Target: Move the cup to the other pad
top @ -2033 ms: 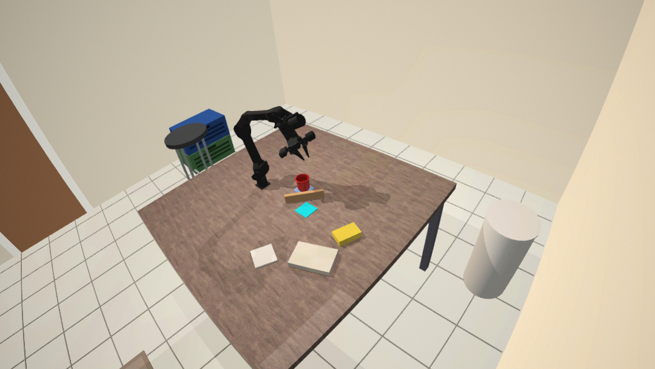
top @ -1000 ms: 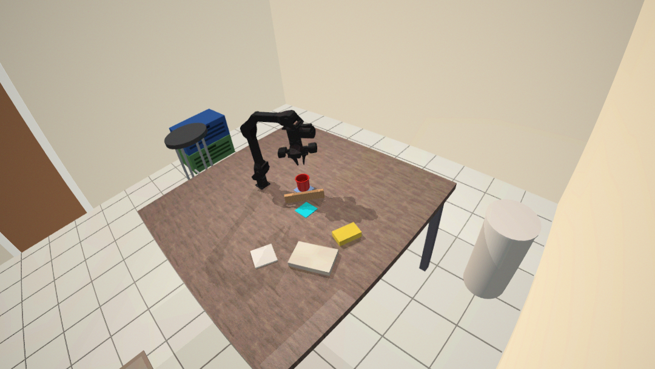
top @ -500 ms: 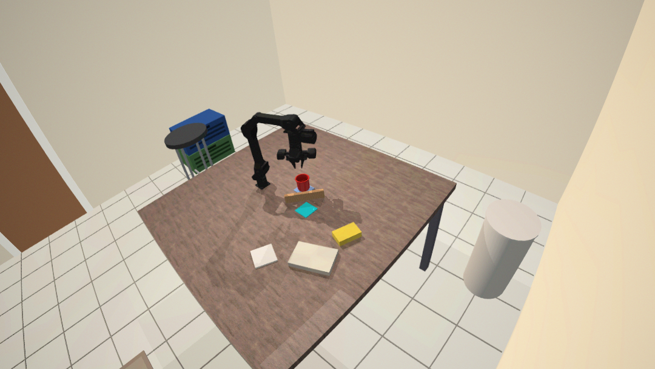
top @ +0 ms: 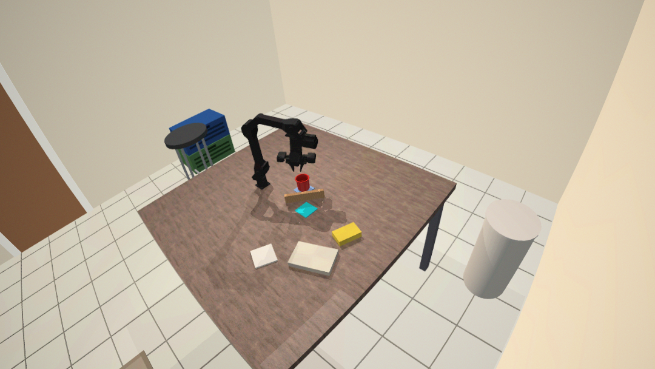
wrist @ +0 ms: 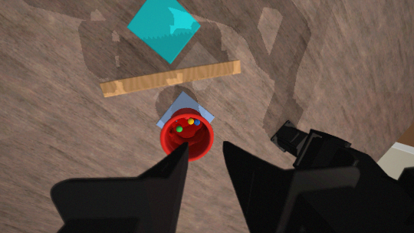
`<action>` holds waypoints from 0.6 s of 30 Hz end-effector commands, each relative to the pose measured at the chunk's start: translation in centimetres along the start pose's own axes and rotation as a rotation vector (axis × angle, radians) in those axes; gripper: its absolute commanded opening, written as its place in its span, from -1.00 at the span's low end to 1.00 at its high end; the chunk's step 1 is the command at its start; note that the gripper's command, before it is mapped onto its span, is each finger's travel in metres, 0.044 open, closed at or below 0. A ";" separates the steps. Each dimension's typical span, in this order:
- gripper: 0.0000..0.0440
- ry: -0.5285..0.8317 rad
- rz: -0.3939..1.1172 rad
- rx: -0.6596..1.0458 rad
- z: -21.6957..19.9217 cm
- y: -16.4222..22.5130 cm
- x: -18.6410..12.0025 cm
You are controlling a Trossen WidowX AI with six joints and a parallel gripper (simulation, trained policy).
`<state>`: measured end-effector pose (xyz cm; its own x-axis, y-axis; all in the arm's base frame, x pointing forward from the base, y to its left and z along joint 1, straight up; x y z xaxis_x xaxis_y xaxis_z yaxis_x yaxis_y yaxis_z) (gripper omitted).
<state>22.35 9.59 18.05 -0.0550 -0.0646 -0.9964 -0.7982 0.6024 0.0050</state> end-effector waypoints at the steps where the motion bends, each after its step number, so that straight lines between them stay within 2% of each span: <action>1: -0.28 0.028 0.006 0.002 -0.2 0.2 1.0; 18: -0.25 0.089 0.017 -0.039 -0.2 0.9 4.8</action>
<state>21.50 9.75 14.33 -0.1040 -0.1101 -0.9885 -0.8119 0.5834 0.0204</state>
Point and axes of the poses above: the point midway between the two fingers, 35 mm back from their tips, its own x axis out along the fingers, its own z axis across the jaws, y = z × x, the point moved 1 cm from there along -x, back along the fingers, and after that the axes turned 13 degrees about -x, right-handed, at the moved point
